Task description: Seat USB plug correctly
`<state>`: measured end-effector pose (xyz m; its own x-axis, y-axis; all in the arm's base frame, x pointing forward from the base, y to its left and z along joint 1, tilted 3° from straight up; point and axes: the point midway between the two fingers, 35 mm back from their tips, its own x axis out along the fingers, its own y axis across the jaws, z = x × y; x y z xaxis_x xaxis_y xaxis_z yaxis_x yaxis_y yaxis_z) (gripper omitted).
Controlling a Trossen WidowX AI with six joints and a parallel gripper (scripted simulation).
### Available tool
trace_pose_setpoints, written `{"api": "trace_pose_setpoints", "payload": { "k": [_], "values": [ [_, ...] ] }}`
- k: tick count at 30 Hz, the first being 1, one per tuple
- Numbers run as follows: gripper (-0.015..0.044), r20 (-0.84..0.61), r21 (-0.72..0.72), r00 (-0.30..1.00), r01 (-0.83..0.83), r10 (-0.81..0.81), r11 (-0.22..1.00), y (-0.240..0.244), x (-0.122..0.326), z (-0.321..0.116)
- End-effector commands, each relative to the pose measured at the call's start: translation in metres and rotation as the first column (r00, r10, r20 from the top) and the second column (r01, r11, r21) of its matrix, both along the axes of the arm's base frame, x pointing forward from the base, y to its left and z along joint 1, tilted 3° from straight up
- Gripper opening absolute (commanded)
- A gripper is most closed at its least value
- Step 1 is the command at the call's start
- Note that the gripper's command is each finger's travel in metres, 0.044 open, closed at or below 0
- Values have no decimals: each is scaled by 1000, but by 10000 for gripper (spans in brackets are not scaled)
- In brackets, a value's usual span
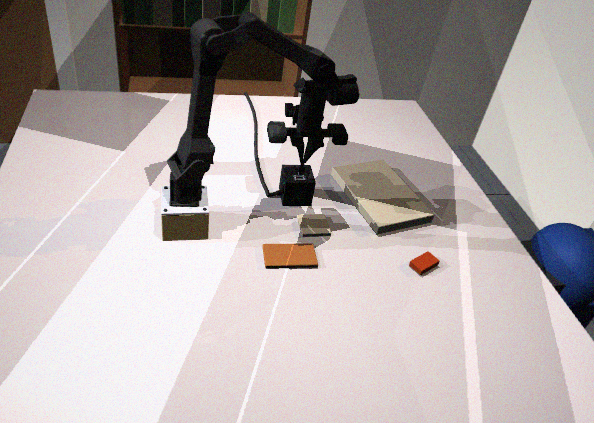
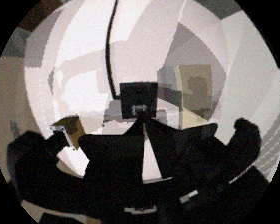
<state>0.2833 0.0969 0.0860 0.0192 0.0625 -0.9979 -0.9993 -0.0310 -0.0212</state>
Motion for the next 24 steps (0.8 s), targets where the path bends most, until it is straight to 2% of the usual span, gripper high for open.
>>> {"api": "trace_pose_setpoints", "payload": {
  "k": [1,20,24],
  "values": [
    [0,1,0,1000,-2,2,1000,0,0,3],
    [0,1,0,1000,-1,1,1000,-1,0,15],
    [0,-2,1,999,41,-41,999,-1,0,14]
  ]
}}
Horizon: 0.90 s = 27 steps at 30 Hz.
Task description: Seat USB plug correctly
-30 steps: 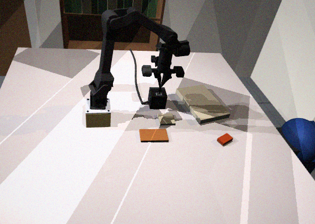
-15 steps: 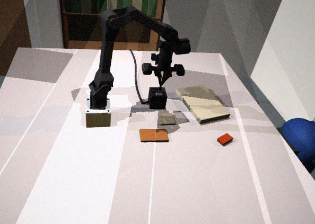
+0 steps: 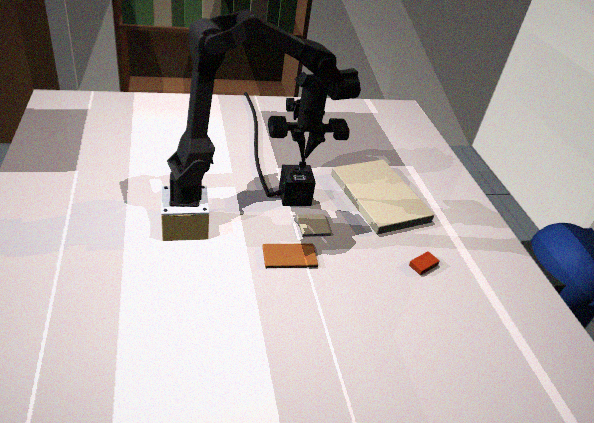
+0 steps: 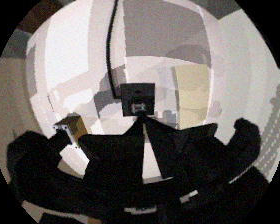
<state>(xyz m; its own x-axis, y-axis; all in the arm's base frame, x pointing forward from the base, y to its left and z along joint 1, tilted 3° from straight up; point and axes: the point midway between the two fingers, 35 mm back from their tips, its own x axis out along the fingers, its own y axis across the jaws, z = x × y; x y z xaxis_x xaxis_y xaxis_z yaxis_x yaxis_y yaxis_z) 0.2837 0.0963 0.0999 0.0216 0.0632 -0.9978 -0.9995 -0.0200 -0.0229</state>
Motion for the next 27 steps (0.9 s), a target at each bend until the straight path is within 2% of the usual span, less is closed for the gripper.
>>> {"api": "trace_pose_setpoints", "payload": {
  "k": [1,14,27],
  "values": [
    [0,-5,0,999,49,-49,999,0,0,-1],
    [0,-28,2,922,386,-386,923,0,-1,-1],
    [0,-49,-4,740,671,-670,741,0,-1,-1]
  ]
}}
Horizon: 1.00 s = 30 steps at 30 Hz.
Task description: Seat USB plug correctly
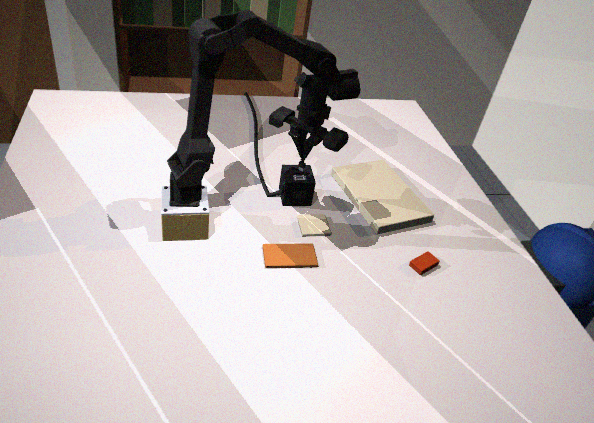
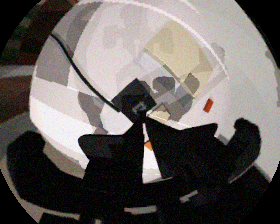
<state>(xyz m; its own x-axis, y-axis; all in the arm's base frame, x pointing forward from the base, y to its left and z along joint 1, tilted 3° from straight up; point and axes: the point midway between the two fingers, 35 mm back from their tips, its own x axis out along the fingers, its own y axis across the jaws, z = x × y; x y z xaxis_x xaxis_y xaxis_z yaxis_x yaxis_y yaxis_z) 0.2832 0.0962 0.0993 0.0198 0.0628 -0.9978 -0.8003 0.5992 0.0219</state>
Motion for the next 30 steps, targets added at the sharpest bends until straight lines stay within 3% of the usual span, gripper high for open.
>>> {"api": "trace_pose_setpoints", "payload": {
  "k": [1,15,30],
  "values": [
    [0,-7,1,995,99,-99,995,0,0,-1],
    [0,-30,2,894,448,-448,894,0,0,-1],
    [0,-54,-7,654,756,-755,655,0,0,-1]
  ]
}}
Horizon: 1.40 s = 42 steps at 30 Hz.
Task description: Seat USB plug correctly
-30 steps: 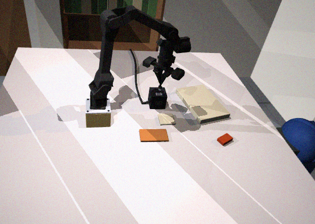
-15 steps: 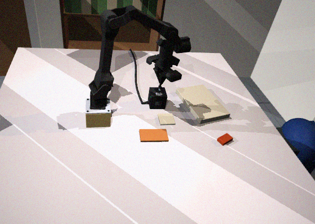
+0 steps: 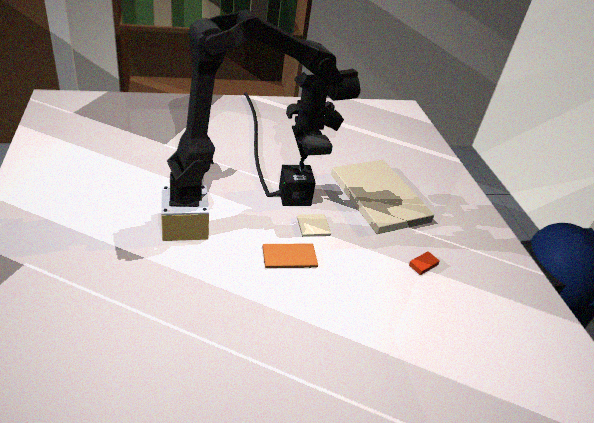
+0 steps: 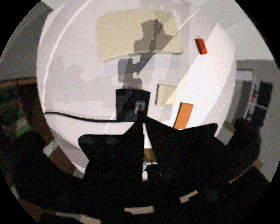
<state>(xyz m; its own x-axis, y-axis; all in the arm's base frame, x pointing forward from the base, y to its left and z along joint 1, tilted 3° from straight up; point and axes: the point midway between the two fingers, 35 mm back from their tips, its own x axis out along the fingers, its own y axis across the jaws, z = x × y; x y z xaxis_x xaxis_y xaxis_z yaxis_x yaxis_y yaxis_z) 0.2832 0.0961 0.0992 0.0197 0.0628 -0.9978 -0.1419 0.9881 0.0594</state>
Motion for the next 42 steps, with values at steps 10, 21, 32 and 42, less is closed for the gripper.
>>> {"api": "trace_pose_setpoints", "payload": {
  "k": [10,21,32,42],
  "values": [
    [0,-22,3,945,328,-328,945,0,0,-1],
    [0,-40,-1,812,582,-582,813,0,0,-1],
    [0,-57,-9,613,789,-788,615,0,0,-1],
    [0,-70,-21,388,920,-919,390,0,0,-1]
  ]
}}
